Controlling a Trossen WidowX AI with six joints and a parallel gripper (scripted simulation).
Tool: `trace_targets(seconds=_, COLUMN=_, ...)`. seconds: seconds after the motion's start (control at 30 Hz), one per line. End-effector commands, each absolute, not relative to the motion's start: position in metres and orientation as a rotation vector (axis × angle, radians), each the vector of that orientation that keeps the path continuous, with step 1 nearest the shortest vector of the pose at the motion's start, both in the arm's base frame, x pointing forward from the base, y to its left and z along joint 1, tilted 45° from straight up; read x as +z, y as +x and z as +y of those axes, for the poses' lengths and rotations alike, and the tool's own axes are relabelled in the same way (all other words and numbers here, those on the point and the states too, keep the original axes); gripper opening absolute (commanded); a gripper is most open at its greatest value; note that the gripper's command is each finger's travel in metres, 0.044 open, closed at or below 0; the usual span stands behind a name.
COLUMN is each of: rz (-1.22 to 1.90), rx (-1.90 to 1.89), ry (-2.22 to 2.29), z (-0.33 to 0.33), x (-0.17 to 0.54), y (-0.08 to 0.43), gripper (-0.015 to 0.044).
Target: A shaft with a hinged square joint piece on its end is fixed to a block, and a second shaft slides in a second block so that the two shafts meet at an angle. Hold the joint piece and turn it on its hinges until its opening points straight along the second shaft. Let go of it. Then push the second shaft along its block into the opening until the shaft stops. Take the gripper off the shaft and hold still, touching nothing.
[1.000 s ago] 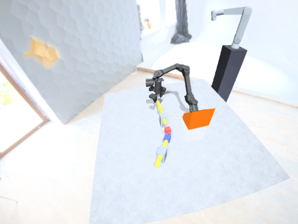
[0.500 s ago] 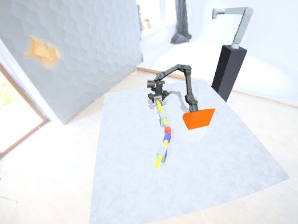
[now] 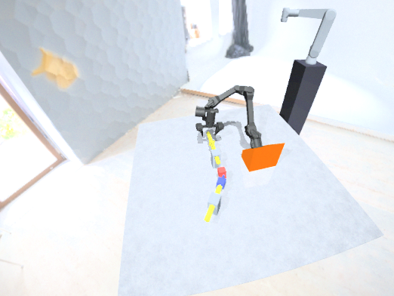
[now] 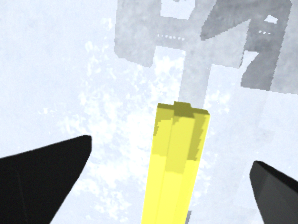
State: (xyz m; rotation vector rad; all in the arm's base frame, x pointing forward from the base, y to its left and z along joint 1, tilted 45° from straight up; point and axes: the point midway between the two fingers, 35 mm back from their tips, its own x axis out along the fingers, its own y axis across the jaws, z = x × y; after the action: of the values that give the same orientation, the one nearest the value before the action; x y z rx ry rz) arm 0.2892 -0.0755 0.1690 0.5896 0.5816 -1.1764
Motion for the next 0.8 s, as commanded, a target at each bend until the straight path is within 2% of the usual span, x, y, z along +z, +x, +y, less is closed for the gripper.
trace_targets(seconds=0.0, rz=0.586, rx=-1.178, ry=0.591, z=-0.079, x=0.164, y=0.290, gripper=0.0440)
trace_targets(seconds=0.5, rz=0.584, rx=-1.179, ry=0.590, z=-0.092, x=0.149, y=0.295, gripper=0.0440)
trace_targets(seconds=0.77, rz=0.584, rx=-1.179, ry=0.590, z=-0.092, x=0.149, y=0.295, gripper=0.0230)
